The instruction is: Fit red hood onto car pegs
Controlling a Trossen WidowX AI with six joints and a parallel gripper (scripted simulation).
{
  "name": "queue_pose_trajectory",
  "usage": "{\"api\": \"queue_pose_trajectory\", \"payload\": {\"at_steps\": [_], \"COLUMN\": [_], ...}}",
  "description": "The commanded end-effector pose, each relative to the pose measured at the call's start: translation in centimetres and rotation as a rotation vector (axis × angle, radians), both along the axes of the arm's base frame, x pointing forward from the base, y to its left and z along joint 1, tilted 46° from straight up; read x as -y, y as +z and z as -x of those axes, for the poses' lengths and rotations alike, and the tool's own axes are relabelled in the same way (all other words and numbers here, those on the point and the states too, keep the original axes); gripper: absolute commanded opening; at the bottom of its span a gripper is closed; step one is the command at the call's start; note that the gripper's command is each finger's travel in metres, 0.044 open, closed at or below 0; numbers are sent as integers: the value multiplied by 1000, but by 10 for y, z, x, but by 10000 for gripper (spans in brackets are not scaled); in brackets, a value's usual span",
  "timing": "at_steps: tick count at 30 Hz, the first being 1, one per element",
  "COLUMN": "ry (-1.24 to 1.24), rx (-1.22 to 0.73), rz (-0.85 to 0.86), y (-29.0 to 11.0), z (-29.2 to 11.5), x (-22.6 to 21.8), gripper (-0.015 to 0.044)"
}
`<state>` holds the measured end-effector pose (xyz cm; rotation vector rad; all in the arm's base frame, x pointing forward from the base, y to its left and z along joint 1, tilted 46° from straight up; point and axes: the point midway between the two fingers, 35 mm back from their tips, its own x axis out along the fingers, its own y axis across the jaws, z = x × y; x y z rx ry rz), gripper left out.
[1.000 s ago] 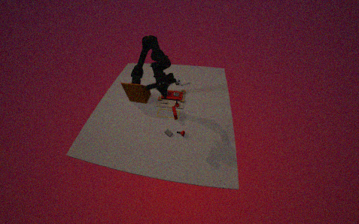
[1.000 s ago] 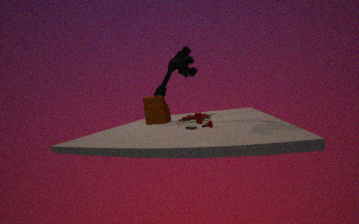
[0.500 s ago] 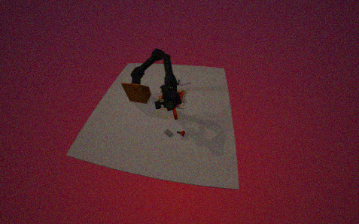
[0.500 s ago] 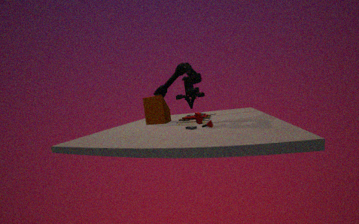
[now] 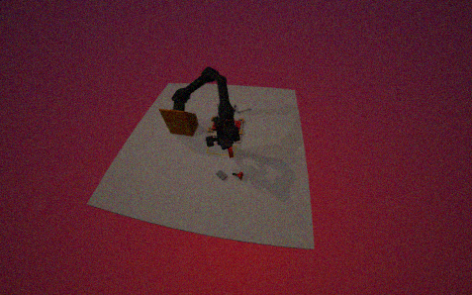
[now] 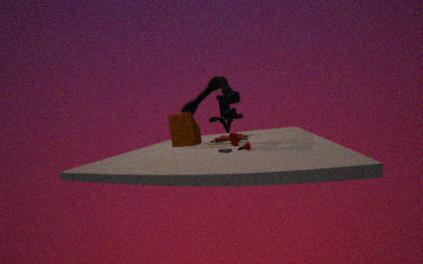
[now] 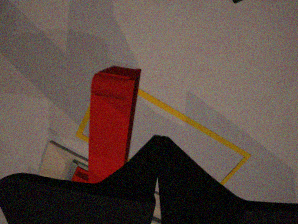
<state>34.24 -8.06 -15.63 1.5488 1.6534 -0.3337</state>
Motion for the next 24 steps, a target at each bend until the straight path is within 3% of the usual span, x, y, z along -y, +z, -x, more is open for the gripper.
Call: {"api": "queue_pose_trajectory", "payload": {"at_steps": [1, 24], "ry": [3, 3], "rx": [-22, -22], "rz": [-18, -18], "y": [-16, -14], "z": [5, -5], "x": [-18, -20], "gripper": [0, 0]}}
